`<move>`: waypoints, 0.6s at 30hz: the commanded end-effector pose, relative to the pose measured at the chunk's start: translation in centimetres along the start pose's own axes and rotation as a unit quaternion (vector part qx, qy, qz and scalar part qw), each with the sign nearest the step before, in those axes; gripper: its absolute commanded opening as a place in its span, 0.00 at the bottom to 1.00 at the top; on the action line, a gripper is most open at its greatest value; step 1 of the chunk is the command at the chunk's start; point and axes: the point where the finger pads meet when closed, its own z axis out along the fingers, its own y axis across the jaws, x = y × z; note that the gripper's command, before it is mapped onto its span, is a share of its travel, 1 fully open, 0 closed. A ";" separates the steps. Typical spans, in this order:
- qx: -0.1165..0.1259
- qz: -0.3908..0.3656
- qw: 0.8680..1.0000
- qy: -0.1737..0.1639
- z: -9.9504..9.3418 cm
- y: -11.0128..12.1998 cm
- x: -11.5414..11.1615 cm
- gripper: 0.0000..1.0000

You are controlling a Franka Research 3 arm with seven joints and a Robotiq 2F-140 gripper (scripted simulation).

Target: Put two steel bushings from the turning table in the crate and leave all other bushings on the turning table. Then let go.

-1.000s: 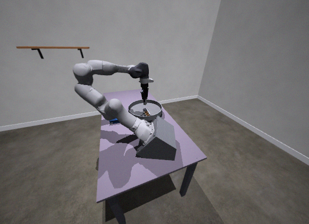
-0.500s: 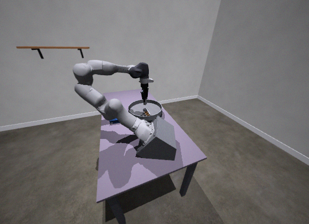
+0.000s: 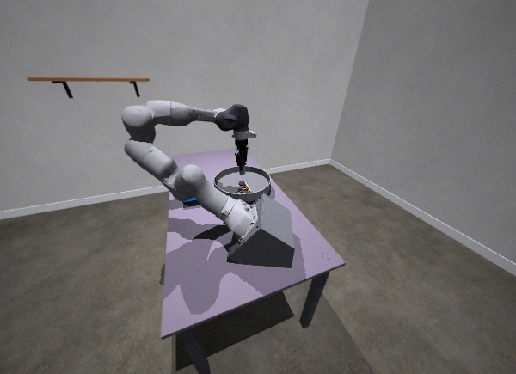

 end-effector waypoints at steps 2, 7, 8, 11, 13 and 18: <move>0.000 -0.002 1.000 -0.003 0.1 0.1 -0.2 0.10; 0.000 -0.002 1.000 -0.003 0.1 0.1 -0.2 0.10; 0.000 -0.002 1.000 -0.003 0.1 0.1 -0.2 0.10; 0.000 -0.008 1.000 -0.003 0.1 0.1 -0.2 0.10; 0.000 -0.020 1.000 -0.003 0.2 0.2 -0.2 0.10; 0.000 -0.094 0.996 -0.003 0.8 0.7 -0.6 0.10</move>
